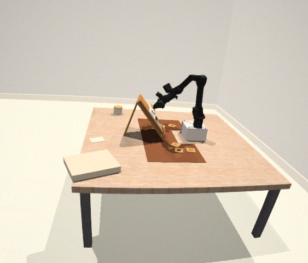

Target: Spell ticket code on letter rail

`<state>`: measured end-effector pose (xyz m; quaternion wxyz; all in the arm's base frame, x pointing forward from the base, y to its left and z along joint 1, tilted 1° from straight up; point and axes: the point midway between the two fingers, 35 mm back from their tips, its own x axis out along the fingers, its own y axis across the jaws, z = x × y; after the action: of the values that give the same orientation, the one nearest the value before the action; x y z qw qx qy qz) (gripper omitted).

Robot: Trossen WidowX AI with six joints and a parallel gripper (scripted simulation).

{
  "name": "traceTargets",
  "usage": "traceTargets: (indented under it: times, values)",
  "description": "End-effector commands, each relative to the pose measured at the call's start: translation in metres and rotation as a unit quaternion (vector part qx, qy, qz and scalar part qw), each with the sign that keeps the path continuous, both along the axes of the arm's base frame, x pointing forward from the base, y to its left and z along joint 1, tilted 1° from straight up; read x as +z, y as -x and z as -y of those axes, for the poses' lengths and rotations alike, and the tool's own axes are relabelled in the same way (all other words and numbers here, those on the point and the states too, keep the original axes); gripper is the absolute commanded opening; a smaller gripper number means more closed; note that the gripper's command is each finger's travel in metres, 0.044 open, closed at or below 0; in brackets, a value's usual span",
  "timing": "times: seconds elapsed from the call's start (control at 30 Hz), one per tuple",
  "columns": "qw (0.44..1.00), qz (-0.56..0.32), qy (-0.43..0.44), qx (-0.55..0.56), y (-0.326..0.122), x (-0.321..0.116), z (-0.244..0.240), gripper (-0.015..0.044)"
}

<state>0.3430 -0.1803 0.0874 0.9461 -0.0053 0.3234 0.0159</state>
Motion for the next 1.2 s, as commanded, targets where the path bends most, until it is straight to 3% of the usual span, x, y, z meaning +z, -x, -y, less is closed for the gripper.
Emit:
traceTargets:
  times: [0.0,1.17]
  values:
    - [1.000,-0.001,-0.001,-0.003,0.001,-0.001,-0.003,0.0000]
    - [1.000,-0.001,-0.002,-0.003,0.001,-0.001,-0.020,0.0000]
